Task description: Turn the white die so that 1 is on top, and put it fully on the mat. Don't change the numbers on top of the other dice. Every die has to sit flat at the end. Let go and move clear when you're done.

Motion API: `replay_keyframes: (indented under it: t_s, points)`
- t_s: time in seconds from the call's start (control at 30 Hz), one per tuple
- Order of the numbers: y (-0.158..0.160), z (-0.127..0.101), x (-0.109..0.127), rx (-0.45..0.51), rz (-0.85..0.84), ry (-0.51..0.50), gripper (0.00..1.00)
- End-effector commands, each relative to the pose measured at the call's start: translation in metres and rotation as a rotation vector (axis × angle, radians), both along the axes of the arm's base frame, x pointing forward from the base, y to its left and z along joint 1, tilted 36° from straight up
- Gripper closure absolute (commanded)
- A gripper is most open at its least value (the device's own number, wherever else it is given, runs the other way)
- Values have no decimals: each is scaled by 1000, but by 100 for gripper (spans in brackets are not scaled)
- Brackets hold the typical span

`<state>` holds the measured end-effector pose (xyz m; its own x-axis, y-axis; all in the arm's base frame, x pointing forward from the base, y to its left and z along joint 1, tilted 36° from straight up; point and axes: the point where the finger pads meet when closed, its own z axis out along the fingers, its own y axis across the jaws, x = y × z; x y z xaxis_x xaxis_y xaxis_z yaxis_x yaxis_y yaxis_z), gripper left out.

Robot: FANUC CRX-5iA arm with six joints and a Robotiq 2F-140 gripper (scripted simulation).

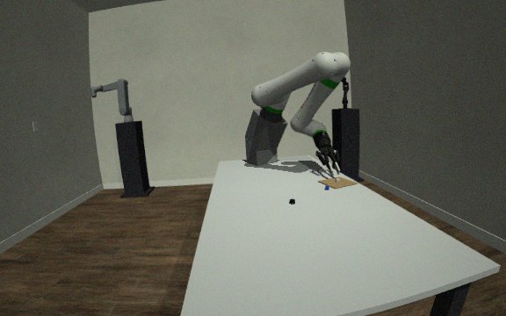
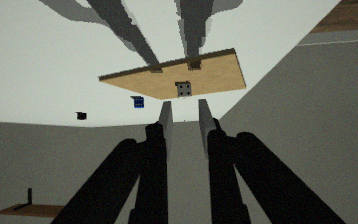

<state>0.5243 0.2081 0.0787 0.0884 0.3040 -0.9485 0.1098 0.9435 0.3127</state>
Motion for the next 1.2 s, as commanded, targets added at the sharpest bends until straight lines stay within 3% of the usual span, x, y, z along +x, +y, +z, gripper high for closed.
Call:
replay_keyframes:
  t_s: [0.0,0.33,0.4,0.5,0.87,0.97,1.17]
  points:
    - [-1,2,1,4,3,16,73]
    - [-8,25,1,29,70,218,73]
    - [-8,25,1,29,70,218,73]
    - [-12,36,2,41,101,315,73]
    - [-19,58,2,58,160,488,73]
    - [-19,58,2,58,161,490,73]
    - [-24,75,2,73,207,630,73]
